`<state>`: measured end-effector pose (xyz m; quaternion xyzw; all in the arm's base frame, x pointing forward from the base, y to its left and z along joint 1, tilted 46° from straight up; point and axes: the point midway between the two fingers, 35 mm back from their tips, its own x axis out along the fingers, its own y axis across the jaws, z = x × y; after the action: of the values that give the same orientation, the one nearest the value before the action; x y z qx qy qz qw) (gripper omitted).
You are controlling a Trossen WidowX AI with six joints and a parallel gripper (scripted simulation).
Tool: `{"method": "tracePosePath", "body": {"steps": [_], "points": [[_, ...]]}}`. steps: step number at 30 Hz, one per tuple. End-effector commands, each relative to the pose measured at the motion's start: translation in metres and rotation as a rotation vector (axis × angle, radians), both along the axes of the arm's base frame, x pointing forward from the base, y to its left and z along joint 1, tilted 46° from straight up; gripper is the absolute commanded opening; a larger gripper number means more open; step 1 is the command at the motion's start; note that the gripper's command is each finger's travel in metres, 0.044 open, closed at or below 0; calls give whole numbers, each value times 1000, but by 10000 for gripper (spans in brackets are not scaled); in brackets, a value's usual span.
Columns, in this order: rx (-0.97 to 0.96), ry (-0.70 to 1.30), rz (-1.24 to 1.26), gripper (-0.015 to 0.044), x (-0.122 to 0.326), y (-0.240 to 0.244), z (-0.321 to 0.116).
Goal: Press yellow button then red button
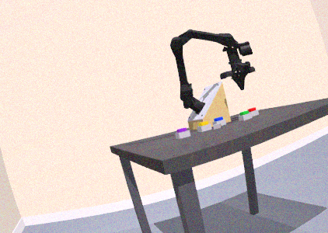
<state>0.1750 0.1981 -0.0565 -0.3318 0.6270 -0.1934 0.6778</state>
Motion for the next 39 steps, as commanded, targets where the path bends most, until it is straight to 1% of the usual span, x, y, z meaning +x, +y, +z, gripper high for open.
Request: {"method": "tracePosePath", "body": {"steps": [1,9,14,39], "points": [[-11,-14,-12,20,-19,17,-32],[-14,-16,-13,20,-21,17,-38],[-15,-17,-13,20,-13,-22,-78],[-16,-18,-13,20,-8,-47,-102]]}}
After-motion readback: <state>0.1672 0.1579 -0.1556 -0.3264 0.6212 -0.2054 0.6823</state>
